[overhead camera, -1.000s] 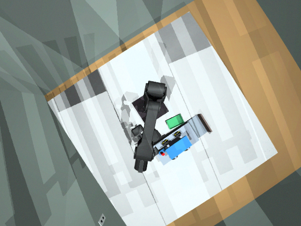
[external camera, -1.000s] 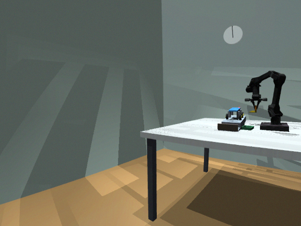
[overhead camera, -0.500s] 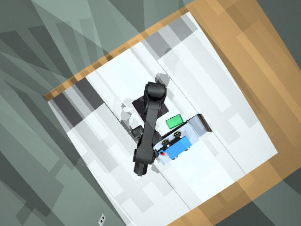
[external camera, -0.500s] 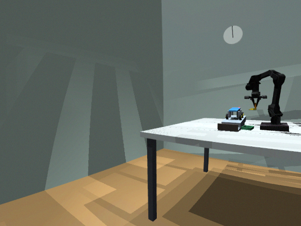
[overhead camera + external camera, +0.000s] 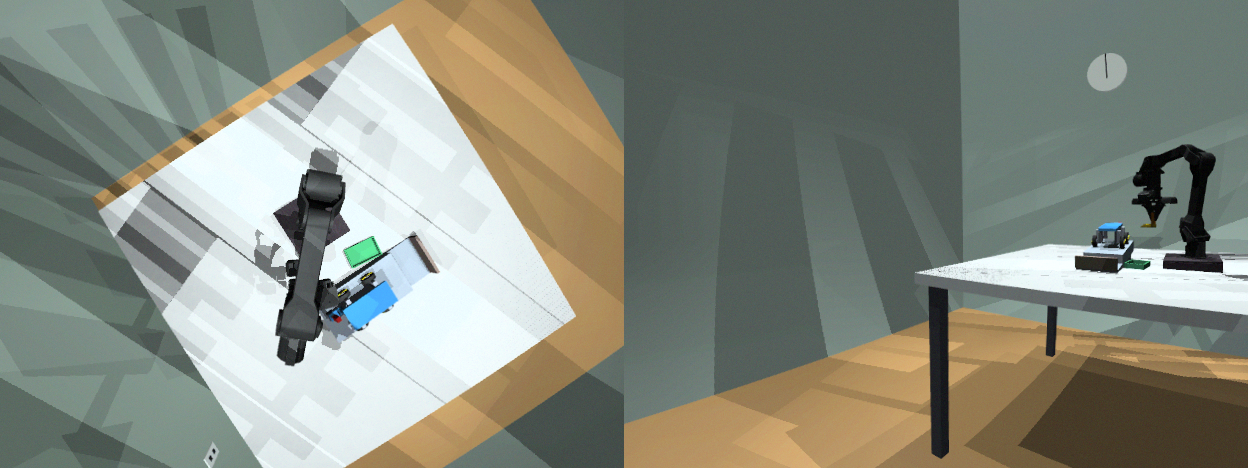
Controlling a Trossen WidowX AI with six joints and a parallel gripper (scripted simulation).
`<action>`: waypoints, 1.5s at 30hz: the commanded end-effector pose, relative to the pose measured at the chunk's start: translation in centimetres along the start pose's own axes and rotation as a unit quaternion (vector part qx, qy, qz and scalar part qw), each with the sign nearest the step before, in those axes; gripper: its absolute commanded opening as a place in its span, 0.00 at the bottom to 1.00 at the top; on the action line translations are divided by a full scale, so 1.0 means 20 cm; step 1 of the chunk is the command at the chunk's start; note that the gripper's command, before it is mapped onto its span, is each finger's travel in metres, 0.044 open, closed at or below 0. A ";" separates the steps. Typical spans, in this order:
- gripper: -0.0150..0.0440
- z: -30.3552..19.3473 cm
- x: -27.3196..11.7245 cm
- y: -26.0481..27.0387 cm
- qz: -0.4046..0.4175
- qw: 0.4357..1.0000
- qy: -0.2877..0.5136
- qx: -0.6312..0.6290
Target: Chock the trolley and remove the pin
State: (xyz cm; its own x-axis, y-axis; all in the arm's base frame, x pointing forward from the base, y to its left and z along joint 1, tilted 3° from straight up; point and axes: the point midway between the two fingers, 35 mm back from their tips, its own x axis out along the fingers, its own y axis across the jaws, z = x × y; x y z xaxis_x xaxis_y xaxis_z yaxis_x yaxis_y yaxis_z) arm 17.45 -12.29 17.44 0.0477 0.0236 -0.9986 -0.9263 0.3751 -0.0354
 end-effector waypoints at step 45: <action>0.25 0.16 0.01 0.03 0.002 0.858 -0.002 0.514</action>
State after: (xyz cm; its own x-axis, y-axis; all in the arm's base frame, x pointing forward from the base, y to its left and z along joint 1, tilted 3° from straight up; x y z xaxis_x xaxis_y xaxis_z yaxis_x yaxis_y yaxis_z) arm 18.03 -10.17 17.37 0.0472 0.0278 -0.9985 -0.1279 0.9916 0.0216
